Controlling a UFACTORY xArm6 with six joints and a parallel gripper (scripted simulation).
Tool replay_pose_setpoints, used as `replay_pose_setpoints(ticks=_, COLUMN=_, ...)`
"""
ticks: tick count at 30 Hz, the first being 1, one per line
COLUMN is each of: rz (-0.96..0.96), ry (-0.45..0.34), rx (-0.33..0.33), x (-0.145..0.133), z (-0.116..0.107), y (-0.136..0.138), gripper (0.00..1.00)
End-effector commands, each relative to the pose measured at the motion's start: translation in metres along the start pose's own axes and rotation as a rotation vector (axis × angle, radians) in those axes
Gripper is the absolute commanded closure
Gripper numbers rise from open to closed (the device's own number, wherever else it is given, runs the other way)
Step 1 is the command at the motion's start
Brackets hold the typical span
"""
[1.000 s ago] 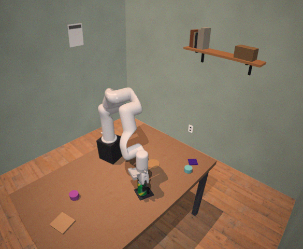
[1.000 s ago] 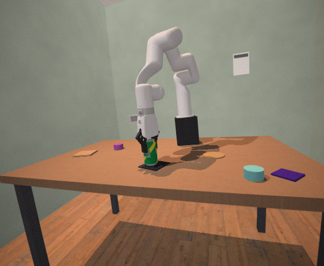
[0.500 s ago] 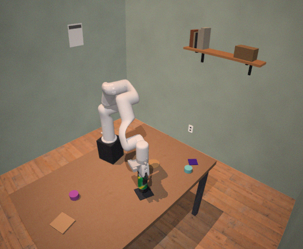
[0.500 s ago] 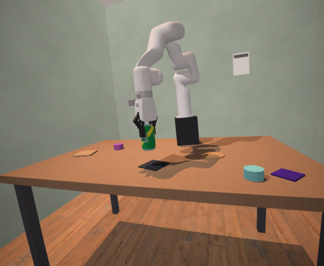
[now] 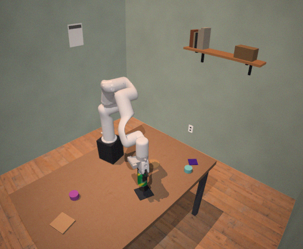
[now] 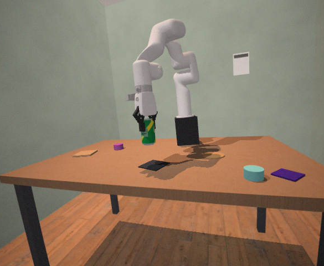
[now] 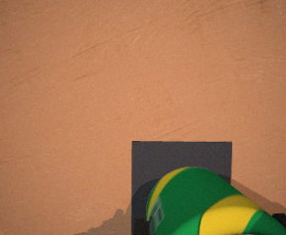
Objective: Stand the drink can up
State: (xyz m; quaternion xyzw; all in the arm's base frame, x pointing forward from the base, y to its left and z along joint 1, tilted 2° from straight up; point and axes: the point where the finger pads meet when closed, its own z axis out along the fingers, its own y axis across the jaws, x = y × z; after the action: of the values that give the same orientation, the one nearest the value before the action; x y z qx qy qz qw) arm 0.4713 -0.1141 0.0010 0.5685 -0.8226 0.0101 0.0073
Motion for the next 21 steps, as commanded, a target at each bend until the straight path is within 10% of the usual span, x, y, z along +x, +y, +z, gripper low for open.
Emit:
replay_pose_setpoints(ticks=1, rz=0.0, ry=-0.001, rx=0.006, x=-0.001, z=-0.002, y=-0.002, gripper=1.0)
replay_pose_setpoints(ticks=21, rz=0.0, ry=-0.001, rx=0.006, x=-0.024, z=-0.003, y=0.01, gripper=1.0)
